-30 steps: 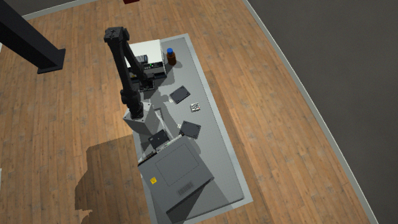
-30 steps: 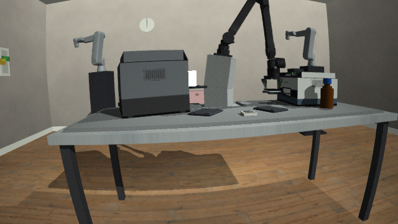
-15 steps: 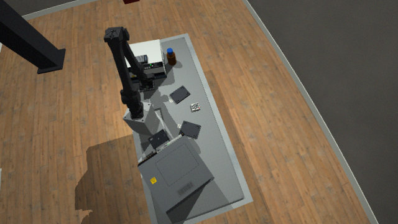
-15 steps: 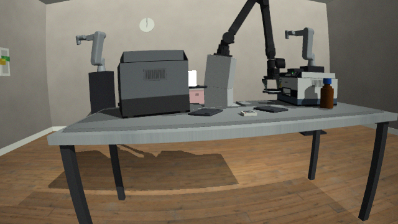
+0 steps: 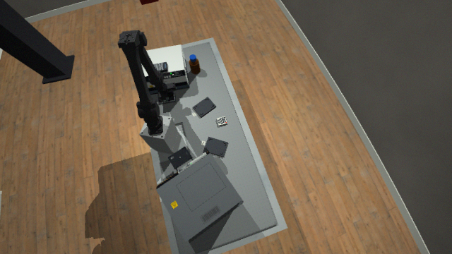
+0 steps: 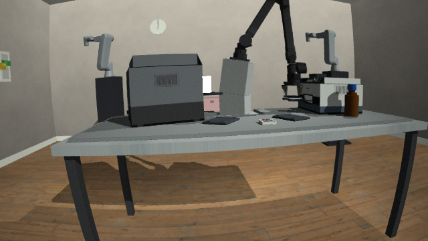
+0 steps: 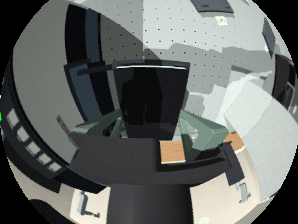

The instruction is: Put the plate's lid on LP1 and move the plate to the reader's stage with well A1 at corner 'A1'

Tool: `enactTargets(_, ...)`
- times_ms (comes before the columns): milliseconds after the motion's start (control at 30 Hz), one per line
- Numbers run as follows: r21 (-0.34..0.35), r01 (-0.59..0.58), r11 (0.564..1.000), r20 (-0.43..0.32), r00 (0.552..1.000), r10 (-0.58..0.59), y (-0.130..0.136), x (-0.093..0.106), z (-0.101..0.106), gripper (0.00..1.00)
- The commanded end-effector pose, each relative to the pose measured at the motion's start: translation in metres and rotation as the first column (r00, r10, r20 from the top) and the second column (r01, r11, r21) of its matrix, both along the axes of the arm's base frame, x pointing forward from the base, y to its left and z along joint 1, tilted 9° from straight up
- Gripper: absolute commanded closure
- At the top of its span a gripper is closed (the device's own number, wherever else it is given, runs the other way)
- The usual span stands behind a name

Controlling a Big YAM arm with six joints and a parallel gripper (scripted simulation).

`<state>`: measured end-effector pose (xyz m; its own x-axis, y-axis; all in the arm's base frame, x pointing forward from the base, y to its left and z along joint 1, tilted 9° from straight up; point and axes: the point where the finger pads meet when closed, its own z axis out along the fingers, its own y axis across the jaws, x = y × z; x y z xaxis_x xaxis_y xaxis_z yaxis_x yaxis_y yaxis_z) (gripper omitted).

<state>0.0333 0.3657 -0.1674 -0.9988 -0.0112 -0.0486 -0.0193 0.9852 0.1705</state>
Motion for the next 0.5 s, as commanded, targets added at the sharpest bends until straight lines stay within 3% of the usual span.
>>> enactTargets(0,-0.006,-0.002,1.0,-0.001,1.0,0.002,0.0014,0.0027,-0.002,0.15)
enactTargets(467,0.004,0.0,1.0,0.0,1.0,0.0,-0.0008,0.0025,0.006,0.15)
